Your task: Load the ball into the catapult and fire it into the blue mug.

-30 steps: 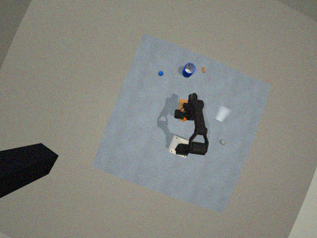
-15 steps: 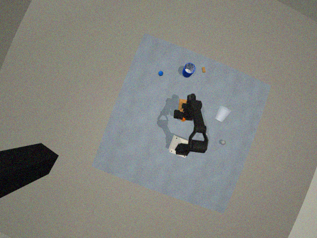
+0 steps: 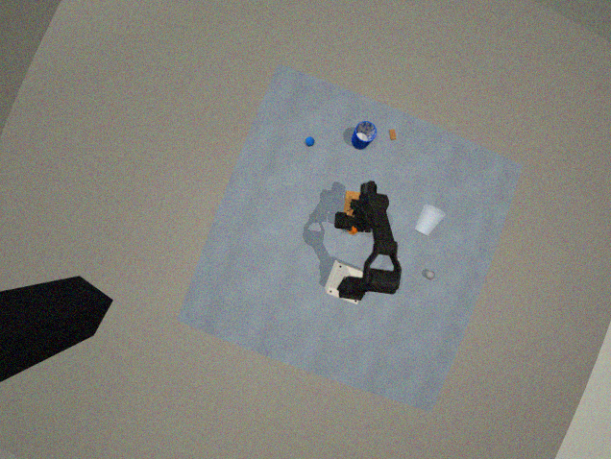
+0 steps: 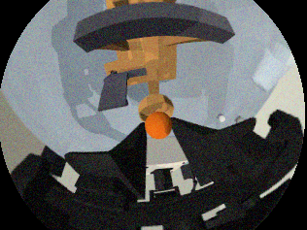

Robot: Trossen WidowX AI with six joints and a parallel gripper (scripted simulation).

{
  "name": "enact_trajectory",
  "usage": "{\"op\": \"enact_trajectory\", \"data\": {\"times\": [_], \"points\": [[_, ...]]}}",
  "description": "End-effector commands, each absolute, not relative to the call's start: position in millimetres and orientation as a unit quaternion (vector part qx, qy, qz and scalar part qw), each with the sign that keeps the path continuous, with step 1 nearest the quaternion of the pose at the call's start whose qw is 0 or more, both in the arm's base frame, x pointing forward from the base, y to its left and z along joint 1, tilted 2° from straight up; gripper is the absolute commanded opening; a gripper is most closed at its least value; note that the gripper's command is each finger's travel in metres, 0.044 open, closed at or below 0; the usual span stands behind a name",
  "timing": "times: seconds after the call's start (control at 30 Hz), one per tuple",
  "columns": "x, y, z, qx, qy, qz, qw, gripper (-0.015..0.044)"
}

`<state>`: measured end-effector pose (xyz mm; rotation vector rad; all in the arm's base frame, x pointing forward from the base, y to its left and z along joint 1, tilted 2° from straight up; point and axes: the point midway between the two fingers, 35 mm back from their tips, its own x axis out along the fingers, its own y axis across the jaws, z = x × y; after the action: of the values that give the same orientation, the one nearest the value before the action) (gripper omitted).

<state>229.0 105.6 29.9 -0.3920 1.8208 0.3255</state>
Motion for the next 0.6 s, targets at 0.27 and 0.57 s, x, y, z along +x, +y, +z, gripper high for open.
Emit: {"op": "enact_trajectory", "data": {"times": [0.27,0.57], "points": [[230.0,104.8,100.7,-0.169,0.786,0.136,0.579,0.0394],[240.6,110.5,117.1,-0.165,0.772,0.145,0.596,0.0440]]}}
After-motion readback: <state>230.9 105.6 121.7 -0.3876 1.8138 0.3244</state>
